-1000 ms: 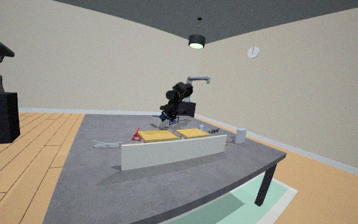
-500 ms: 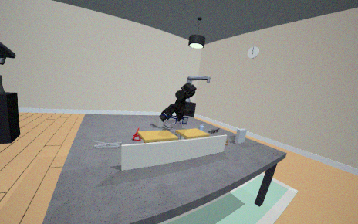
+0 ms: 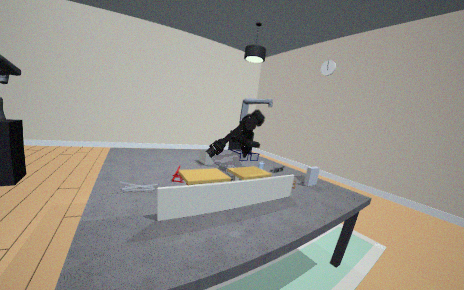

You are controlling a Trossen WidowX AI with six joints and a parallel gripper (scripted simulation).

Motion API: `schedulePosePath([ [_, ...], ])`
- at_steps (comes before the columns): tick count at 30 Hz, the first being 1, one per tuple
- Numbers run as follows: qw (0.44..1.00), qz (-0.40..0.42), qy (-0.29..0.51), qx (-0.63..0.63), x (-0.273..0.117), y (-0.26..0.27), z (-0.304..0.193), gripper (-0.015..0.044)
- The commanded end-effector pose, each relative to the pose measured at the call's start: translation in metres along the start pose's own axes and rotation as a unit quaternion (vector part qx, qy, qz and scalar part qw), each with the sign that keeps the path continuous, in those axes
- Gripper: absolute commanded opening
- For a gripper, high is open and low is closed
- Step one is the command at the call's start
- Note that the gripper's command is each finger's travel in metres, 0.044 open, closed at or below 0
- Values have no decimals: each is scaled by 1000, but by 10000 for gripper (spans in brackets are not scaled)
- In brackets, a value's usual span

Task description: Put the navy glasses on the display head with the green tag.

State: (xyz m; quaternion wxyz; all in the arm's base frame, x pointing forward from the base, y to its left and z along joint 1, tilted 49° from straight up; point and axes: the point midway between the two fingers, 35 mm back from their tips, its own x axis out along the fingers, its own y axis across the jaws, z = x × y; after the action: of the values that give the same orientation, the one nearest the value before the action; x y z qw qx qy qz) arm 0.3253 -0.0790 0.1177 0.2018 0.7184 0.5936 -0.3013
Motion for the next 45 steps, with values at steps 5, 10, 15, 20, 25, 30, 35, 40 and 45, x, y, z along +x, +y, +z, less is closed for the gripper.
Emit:
schedulePosePath([
  [5, 995, 3, 7, 98, 0, -7, -47, 0],
  [10, 988, 2, 13, 155, 0, -14, -73, 0],
  [15, 977, -1, 19, 212, 1, -23, -99, 0],
  [20, 973, -2, 21, 228, 1, -26, -107, 0],
  [25, 973, -2, 21, 228, 1, -26, -107, 0],
  [30, 974, -4, 17, 227, 13, -25, -107, 0],
  [35, 974, -9, 12, 226, 35, -25, -108, 0],
  [40, 974, -14, 7, 224, 58, -26, -109, 0],
  [45, 974, -15, 7, 224, 61, -27, -109, 0],
])
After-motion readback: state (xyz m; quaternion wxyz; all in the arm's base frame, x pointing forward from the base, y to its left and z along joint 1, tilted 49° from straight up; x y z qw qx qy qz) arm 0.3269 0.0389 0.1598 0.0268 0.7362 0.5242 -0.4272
